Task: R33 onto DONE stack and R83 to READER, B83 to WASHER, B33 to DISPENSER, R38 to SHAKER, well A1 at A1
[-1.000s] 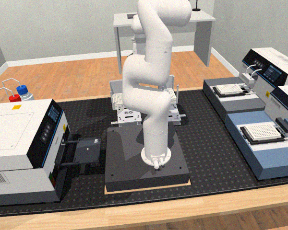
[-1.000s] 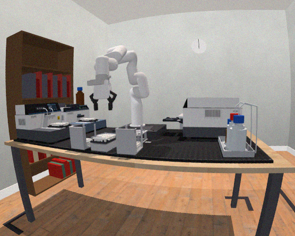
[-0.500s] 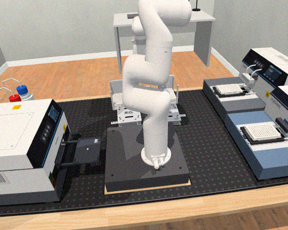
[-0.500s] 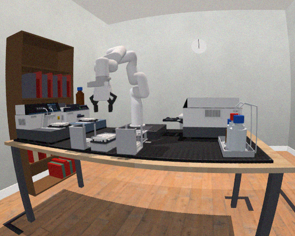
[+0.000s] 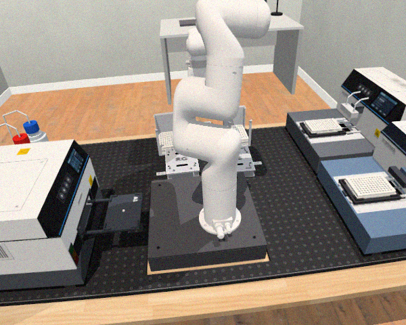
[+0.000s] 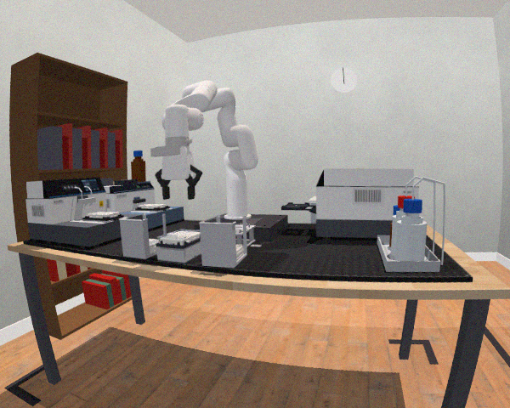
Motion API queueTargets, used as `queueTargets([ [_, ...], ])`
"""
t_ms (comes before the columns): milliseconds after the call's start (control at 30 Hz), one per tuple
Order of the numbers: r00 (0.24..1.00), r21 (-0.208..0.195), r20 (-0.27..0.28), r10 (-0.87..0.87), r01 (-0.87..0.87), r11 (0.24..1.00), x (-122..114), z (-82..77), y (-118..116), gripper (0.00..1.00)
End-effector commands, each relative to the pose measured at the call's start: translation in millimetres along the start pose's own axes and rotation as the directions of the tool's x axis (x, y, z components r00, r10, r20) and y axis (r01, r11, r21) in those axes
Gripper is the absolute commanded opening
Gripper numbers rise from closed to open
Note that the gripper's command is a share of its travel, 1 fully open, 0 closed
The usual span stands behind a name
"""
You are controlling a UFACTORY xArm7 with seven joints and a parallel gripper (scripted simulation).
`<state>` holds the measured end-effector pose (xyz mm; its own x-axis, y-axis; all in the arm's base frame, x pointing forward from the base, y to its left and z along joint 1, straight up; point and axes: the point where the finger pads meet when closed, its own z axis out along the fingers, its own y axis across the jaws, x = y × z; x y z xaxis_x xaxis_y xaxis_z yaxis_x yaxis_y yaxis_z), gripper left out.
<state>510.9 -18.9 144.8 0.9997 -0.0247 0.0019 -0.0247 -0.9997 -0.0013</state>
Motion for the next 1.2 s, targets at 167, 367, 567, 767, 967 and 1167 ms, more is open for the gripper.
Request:
queueTargets([
  [167, 1.0, -0.001, -0.005, 0.0, 0.0, 1.0, 1.4, 8.0, 0.0, 1.0],
  [367, 1.0, -0.001, -0.005, 0.0, 0.0, 1.0, 1.4, 16.0, 0.0, 1.0],
  [567, 1.0, -0.001, -0.005, 0.0, 0.0, 1.0, 1.5, 24.0, 0.0, 1.0],
  [767, 1.0, -0.001, -0.005, 0.0, 0.0, 1.0, 1.5, 29.3, 0.0, 1.0],
  [967, 1.0, -0.001, -0.005, 0.0, 0.0, 1.0, 1.5, 37.3, 0.0, 1.0],
  [1167, 1.0, -0.001, -0.005, 0.0, 0.0, 1.0, 1.5, 45.3, 0.0, 1.0],
])
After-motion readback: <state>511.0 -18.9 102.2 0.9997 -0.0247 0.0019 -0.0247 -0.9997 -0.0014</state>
